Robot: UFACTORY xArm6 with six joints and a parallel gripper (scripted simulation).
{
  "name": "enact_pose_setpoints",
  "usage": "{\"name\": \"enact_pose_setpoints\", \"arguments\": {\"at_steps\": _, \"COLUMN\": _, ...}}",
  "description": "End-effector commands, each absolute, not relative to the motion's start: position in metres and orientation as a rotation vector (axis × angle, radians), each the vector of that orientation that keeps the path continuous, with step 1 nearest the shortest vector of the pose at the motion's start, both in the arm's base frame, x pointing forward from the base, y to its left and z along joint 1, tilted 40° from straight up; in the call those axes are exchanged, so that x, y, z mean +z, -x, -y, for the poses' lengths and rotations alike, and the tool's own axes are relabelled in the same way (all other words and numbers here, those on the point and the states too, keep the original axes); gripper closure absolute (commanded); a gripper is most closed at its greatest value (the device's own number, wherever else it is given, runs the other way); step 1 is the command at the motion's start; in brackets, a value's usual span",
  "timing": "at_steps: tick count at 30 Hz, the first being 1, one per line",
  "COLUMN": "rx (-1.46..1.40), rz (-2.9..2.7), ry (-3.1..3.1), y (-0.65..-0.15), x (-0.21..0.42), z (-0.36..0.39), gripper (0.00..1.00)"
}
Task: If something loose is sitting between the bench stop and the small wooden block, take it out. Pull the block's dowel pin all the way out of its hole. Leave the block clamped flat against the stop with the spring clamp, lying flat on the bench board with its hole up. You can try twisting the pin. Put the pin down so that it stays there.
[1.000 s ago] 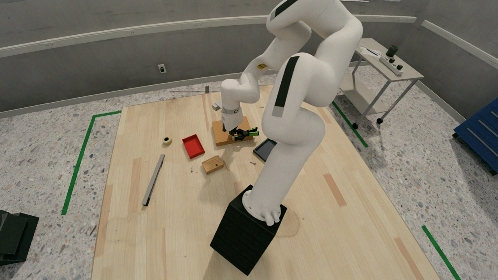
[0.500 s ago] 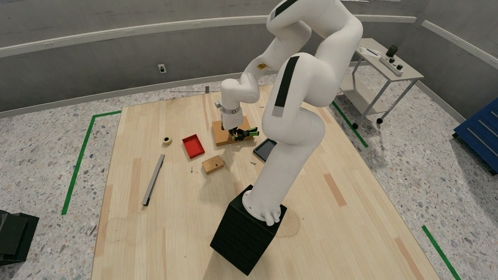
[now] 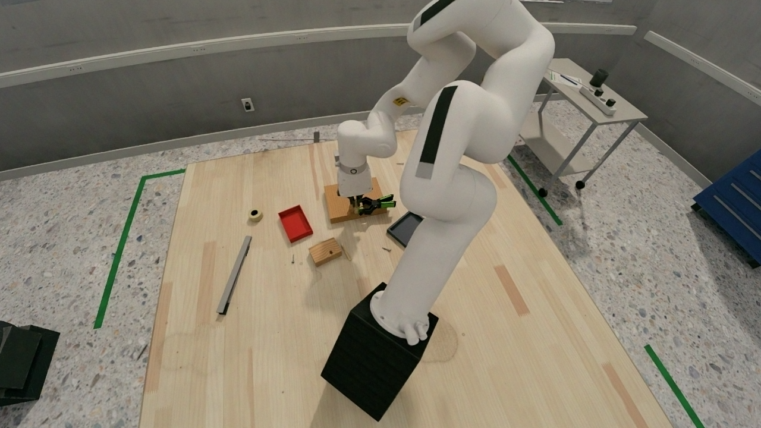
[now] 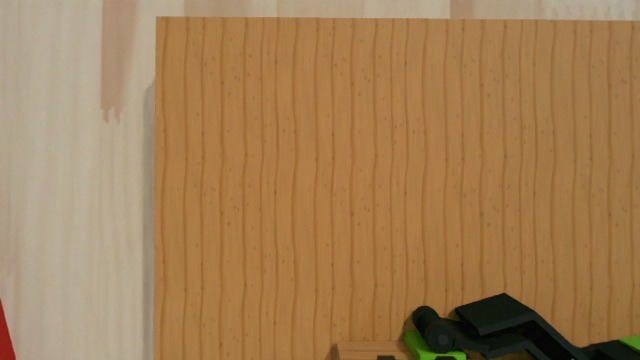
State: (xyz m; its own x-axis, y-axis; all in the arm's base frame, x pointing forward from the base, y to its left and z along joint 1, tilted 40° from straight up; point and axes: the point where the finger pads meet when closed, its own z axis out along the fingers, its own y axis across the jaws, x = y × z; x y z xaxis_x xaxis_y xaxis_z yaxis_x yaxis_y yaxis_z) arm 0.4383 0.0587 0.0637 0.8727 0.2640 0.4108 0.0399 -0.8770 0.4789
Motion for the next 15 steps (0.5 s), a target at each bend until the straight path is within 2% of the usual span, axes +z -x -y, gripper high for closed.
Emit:
{"name": "enact_pose_setpoints", "arguments": {"at_steps": 1, "rx": 0.712, "rz": -0.072, "ry": -2.601, "y": -0.4389, "x": 0.0646, "z": -0.0595, "gripper": 1.00}}
{"name": "enact_pose_setpoints", "arguments": {"at_steps": 15, "rx": 0.795, "rz": 0.248, "ry": -2.637, "y": -0.4387, "x": 0.0648, "z": -0.0596, "gripper": 1.00}}
